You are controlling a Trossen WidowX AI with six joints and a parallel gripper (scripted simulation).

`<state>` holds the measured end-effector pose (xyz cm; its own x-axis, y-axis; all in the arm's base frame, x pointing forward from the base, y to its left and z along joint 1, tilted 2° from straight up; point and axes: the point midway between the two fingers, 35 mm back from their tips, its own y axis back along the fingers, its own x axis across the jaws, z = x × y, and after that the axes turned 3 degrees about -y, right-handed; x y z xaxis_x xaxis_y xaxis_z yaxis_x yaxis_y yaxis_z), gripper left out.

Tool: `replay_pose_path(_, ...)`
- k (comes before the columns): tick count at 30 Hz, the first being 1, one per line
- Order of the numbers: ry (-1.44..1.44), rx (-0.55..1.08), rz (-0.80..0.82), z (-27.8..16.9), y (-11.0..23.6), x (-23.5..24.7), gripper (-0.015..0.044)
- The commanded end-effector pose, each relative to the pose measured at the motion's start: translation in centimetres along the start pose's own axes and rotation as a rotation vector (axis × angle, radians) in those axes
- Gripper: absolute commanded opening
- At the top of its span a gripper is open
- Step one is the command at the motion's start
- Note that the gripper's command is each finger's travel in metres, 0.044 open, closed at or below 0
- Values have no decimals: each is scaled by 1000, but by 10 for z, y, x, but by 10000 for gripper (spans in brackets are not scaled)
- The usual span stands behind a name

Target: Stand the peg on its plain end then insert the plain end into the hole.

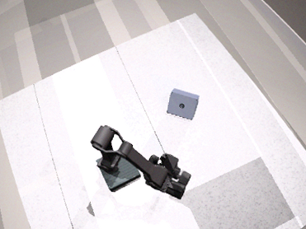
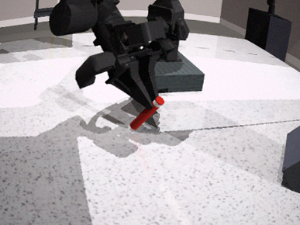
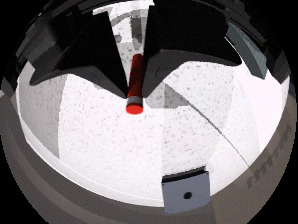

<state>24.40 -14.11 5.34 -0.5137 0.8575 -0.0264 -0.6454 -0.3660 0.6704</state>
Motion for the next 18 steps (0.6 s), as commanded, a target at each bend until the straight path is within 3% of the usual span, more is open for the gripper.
replay_pose_path(1,-8,-32,12,-4,0,2,49)
replay_pose_path(18,-9,-178,19,-12,8,2,49)
